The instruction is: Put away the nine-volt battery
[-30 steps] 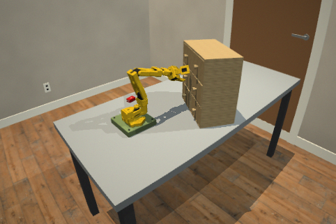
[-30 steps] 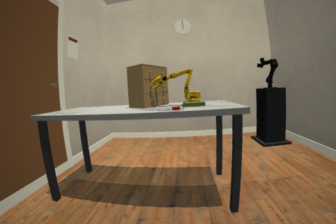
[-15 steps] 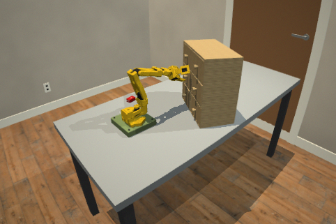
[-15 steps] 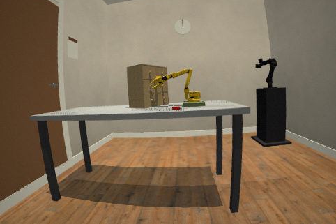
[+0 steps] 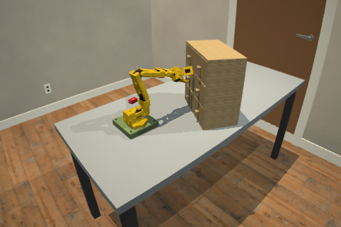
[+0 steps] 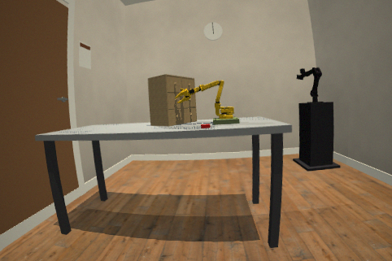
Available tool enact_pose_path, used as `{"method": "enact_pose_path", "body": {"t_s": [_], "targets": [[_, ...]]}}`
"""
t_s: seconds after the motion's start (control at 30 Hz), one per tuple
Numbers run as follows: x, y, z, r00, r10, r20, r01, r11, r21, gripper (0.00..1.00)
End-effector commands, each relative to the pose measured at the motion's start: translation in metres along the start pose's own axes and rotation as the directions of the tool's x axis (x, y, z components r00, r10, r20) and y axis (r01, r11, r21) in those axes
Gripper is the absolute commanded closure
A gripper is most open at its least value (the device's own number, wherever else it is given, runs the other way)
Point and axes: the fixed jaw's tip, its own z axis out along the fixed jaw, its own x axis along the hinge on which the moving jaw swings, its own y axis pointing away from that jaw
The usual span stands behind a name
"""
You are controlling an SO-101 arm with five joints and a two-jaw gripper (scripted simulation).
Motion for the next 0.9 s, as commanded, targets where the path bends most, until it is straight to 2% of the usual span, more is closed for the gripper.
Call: {"method": "enact_pose_path", "body": {"t_s": [0.0,0.43,0.87], "targets": [[-0.0036,-0.0012,0.0019,1.0,0.011,0.012,-0.011,1.0,0.002,0.79],[-0.0036,-0.0012,0.0019,1.0,0.011,0.012,-0.011,1.0,0.002,0.79],[-0.0036,-0.0012,0.0019,1.0,0.011,0.012,-0.011,1.0,0.002,0.88]]}}
